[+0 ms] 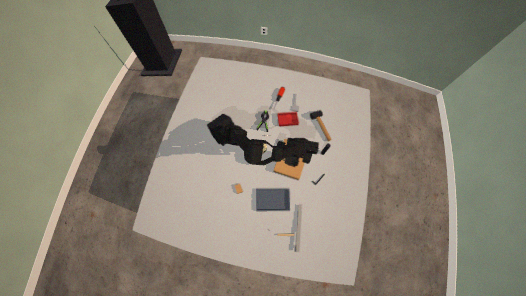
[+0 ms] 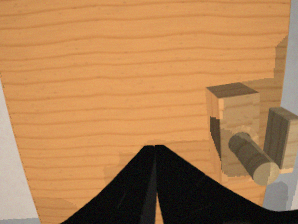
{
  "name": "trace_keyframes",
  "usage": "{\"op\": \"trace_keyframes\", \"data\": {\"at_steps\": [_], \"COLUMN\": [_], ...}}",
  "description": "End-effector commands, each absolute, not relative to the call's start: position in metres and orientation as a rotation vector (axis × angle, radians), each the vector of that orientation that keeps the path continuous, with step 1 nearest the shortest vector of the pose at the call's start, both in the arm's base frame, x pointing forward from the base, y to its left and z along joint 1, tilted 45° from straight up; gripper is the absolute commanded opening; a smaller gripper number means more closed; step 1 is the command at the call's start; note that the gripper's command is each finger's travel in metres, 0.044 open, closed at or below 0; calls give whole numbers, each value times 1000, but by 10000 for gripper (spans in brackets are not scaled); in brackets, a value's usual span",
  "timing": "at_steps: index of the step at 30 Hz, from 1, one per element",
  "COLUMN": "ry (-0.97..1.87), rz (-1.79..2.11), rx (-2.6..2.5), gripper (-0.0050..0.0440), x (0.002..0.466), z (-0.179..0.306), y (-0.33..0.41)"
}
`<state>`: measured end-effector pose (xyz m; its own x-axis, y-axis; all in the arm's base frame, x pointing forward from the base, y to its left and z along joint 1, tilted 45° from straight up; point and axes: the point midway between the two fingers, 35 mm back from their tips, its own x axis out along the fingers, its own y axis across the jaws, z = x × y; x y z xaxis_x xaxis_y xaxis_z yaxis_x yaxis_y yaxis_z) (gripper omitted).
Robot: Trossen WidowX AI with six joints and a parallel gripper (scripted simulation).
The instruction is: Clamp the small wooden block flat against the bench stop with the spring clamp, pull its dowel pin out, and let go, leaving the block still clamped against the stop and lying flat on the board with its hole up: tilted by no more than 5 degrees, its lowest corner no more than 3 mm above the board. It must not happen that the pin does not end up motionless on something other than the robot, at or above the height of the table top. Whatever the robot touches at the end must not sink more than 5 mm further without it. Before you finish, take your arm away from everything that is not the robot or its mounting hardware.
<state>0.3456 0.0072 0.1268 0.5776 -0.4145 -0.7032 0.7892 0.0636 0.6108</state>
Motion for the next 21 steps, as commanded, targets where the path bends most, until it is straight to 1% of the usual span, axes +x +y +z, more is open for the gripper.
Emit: {"op": "trace_keyframes", "data": {"at_steps": [1,11,21], "ry": [403,402,402], "rz": [-958,-957,-957], "rx": [1179,1179,1179], "gripper": [0,0,0], "x": [347,352,334], "z": [115,108,101], "y": [3,-2,-2]}}
